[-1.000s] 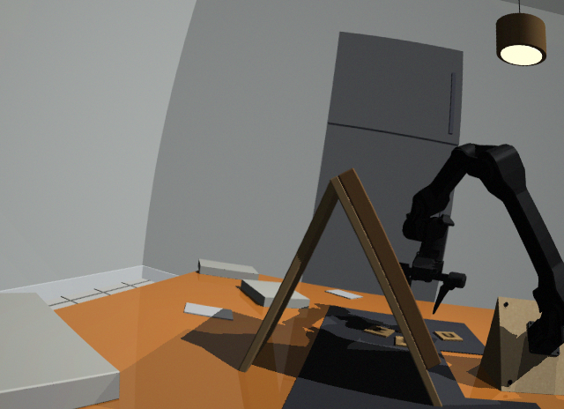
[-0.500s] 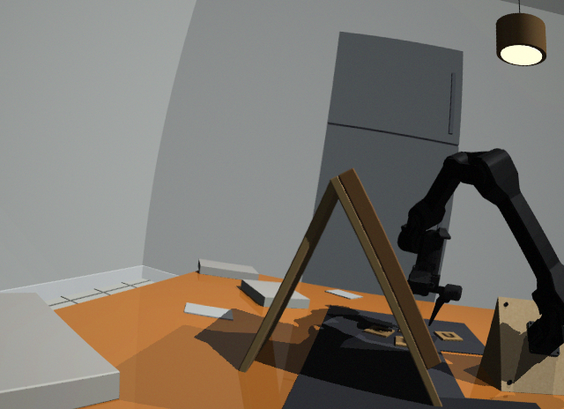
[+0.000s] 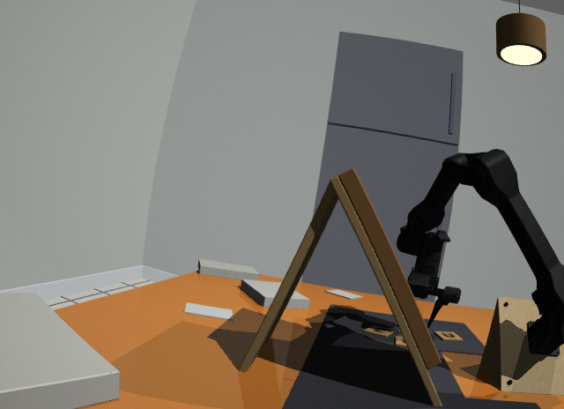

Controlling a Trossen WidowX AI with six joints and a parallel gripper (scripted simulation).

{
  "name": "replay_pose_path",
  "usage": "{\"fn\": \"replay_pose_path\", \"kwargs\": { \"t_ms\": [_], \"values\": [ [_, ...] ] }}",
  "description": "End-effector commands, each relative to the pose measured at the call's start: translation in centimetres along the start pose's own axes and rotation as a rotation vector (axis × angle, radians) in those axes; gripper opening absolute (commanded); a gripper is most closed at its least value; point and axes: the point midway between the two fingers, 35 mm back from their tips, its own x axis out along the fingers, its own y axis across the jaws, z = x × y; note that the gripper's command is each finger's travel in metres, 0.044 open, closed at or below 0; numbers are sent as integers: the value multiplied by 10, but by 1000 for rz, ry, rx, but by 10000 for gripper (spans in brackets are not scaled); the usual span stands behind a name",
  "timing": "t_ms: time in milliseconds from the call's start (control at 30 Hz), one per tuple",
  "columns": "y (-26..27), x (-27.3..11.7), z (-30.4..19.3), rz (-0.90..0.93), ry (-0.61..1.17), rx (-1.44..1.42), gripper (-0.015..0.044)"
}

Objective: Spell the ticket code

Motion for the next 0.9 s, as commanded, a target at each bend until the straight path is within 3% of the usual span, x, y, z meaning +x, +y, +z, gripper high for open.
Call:
{"fn": "replay_pose_path", "kwargs": {
  "t_ms": [0,600,867],
  "values": [
    [0,6,0,-1,-3,6,340],
    [0,17,1,-1,-4,6,340],
    [0,17,1,-1,-4,6,287]
  ]
}}
